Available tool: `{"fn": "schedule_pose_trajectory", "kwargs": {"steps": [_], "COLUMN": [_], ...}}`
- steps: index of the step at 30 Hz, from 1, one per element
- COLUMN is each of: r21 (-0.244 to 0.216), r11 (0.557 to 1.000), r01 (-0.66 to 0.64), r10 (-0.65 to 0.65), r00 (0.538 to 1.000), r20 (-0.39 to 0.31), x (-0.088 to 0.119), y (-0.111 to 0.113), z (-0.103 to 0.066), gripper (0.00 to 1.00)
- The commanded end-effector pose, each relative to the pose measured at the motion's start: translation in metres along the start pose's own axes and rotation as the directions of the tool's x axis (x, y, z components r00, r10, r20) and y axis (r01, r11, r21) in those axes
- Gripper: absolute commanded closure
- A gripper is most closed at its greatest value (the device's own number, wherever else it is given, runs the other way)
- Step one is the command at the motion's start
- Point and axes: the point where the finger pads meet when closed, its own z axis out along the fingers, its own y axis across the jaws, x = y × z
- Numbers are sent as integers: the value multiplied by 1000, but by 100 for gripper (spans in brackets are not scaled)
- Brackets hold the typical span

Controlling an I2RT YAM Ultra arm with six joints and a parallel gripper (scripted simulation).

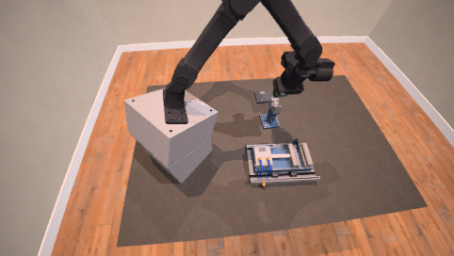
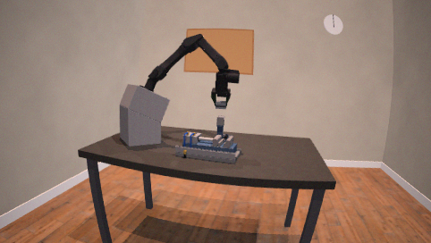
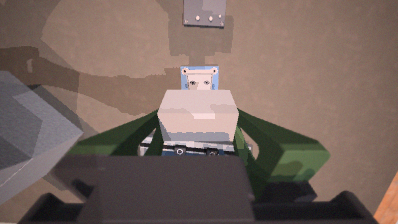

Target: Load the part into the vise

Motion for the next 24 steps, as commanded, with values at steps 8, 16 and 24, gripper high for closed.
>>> {"fn": "schedule_pose_trajectory", "kwargs": {"steps": [8, 16, 24], "r21": [16, 17, 18], "r11": [1000, 1000, 1000], "r01": [7, 7, 6], "r10": [-10, -11, -11], "r00": [986, 972, 951], "r20": [168, 234, 309], "x": [-5, -5, -5], "y": [-7, -7, -7], "z": [-8, -8, -8], "gripper": [100, 100, 100]}}
